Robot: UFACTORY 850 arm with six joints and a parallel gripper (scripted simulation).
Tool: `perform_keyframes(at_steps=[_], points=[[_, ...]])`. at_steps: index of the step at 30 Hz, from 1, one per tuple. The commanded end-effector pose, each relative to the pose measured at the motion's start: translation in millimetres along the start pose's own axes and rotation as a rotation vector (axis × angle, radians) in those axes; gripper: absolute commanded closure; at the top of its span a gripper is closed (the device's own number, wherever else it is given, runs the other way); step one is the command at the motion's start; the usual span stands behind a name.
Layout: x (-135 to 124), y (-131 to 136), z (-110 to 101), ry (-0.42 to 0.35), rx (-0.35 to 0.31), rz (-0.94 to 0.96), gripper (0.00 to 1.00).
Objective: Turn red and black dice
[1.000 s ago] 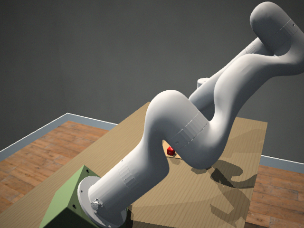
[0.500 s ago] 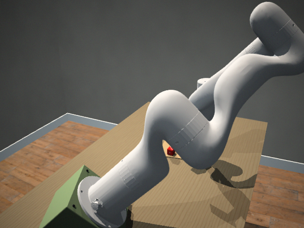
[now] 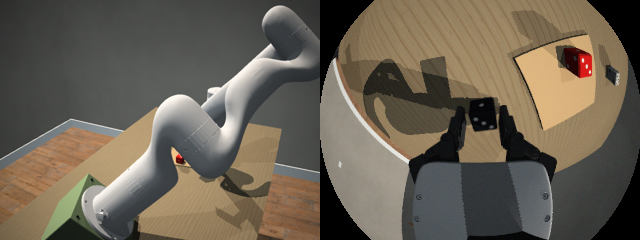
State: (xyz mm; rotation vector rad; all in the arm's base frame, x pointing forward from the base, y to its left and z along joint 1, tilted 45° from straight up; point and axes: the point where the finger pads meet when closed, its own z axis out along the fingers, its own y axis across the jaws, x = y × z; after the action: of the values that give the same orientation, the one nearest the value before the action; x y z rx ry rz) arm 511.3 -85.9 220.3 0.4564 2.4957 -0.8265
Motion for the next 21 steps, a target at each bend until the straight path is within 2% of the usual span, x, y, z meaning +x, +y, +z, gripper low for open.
perform_keyframes(at_steps=[1,8,21], points=[[-0.7,0.3,5.1,-0.002,-0.001,0.001,0.53],[-0.7,0.3,12.0,-0.002,-0.001,0.001,0.53],[-0.7,0.3,12.3,-0.002,-0.001,0.001,0.53]])
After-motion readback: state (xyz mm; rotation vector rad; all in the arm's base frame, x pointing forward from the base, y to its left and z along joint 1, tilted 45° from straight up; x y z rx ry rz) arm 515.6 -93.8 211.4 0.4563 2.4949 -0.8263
